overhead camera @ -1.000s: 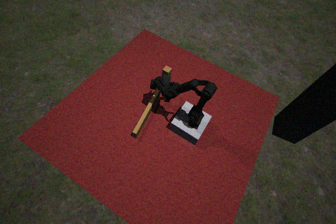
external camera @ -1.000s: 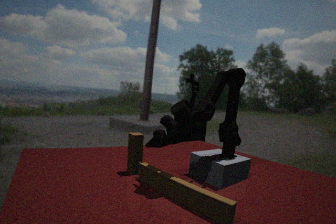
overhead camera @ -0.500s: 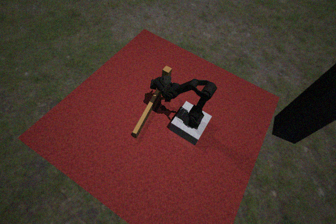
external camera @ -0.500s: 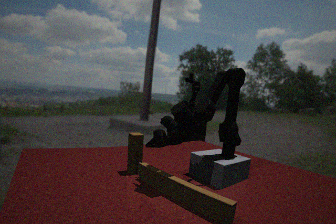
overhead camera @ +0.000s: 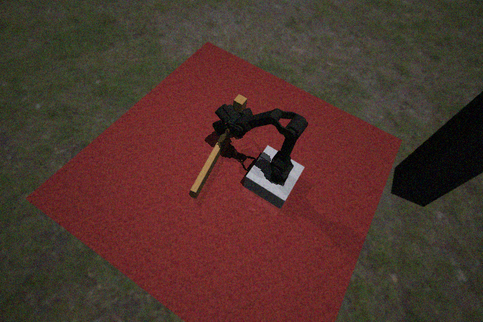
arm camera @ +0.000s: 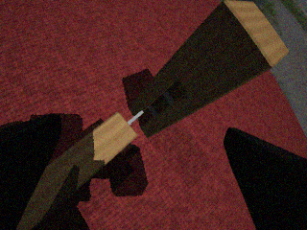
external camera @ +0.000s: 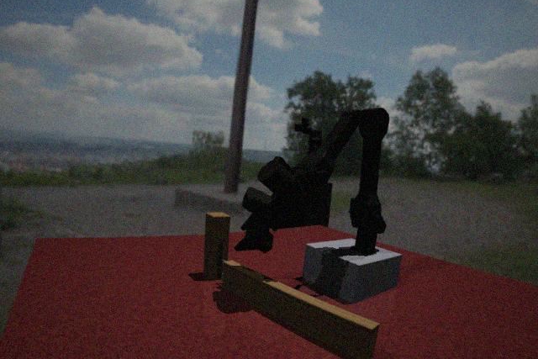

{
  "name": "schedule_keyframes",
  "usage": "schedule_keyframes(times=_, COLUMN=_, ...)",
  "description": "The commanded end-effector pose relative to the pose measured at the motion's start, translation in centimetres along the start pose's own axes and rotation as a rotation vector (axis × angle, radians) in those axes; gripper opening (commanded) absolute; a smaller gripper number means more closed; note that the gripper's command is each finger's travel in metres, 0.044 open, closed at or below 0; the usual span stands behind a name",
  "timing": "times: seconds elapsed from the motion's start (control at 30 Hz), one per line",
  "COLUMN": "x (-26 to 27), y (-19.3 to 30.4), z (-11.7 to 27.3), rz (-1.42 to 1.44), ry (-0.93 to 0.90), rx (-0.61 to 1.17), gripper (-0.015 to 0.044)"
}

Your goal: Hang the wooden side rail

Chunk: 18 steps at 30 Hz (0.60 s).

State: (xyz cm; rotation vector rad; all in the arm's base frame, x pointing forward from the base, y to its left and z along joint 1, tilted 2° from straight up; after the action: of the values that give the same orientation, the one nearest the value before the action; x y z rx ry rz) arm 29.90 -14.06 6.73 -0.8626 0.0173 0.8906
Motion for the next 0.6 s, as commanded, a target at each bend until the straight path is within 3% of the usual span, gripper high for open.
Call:
schedule_keyframes(times=0.0, x=1.0, y=-0.8, z=-0.6, rz=0.500, ry=-0.121, rx=0.122, gripper=0.0440)
schedule_keyframes(times=0.37, x=2.2, y=-1.8, z=0.0, rz=1.540, ry=-0.602, rx=0.177, gripper=0.0440)
schedule_keyframes(times=0.57, x=2.3, y=-2.2, z=1.0, rz=1.853, ry=-0.842, rx=0.088, gripper=0.0440)
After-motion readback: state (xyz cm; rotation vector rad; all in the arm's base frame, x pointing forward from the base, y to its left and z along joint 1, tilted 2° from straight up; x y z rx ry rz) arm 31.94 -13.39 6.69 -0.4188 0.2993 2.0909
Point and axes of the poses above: the point midway between the two fingers, 35 mm back from their tips, its own z axis back along the fingers, its own x axis across the jaws, y = z × x, the point moved 2 cm from there along z, back along the fingers, and after that the axes turned 3 degrees about z, right-handed, at the moved point
